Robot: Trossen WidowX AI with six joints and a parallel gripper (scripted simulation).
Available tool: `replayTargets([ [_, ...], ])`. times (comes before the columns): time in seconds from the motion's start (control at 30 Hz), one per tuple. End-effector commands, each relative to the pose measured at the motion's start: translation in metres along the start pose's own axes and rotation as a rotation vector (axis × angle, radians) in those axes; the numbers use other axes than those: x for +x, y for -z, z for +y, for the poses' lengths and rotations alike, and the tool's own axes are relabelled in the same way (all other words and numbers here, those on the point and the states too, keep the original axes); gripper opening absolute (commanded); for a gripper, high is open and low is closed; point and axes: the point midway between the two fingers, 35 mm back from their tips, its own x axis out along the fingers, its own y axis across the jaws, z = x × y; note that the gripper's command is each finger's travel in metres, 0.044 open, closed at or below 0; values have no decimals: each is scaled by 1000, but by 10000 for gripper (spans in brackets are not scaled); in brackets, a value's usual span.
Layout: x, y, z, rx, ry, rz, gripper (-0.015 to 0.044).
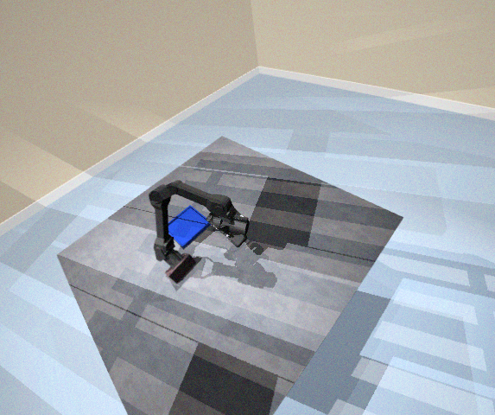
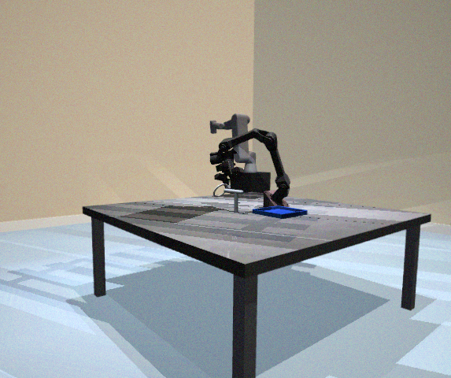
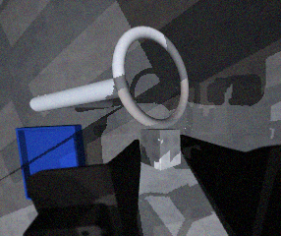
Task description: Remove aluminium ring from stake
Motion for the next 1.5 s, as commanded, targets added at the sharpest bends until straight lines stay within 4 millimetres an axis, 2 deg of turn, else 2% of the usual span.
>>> replayTargets([
  [0.0,-4,-1,-7,-8,5,-3,0],
  [0.57,-11,-4,-31,-8,7,-3,0],
  [1.47,-5,-48,-33,-10,11,-5,0],
])
